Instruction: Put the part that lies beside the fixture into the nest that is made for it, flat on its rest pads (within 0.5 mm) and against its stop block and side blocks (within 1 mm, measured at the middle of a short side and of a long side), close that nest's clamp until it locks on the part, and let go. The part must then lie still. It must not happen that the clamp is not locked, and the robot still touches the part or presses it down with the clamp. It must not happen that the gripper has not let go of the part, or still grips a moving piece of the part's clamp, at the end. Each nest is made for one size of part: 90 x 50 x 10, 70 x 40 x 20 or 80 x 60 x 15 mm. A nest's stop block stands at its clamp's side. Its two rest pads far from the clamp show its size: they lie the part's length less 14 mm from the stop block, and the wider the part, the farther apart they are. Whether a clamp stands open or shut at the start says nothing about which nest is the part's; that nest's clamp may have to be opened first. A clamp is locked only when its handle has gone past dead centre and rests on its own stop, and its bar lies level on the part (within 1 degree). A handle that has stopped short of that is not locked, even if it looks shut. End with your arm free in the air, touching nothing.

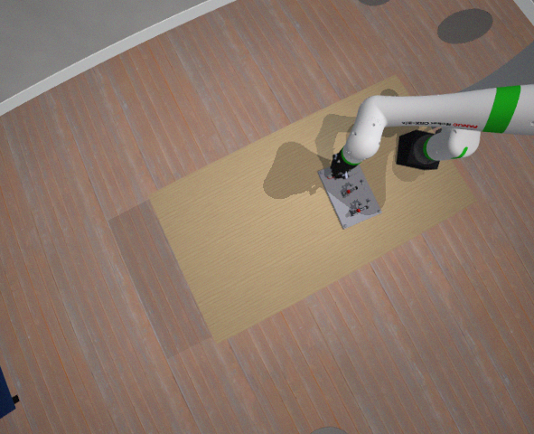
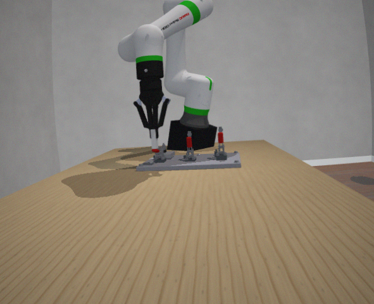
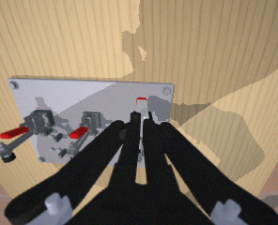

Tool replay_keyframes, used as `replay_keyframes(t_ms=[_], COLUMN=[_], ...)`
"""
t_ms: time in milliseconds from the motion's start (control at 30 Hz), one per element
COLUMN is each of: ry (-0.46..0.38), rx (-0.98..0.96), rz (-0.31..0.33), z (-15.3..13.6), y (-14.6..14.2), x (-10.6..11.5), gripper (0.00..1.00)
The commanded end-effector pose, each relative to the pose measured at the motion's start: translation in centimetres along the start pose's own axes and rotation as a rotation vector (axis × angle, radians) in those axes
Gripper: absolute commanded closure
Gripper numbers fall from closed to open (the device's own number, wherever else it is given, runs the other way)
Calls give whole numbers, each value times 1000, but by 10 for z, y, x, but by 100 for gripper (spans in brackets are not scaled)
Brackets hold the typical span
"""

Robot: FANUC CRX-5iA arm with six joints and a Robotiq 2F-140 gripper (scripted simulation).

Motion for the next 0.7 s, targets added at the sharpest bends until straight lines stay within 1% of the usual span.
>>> replay_keyframes(t_ms=[0,667], ry=[0,0], rx=[0,0], rz=[0,0], z=[0,0], y=[0,0], x=[-1,-3], gripper=[100,100])
Point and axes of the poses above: the point where the finger pads meet when closed, its own x axis back along the fingers, its own y axis across the jaws, z = x × y, the point moved 3 cm from there along x, back along the fingers, and after that the axes turned 9 degrees about x, right-handed, at the moved point
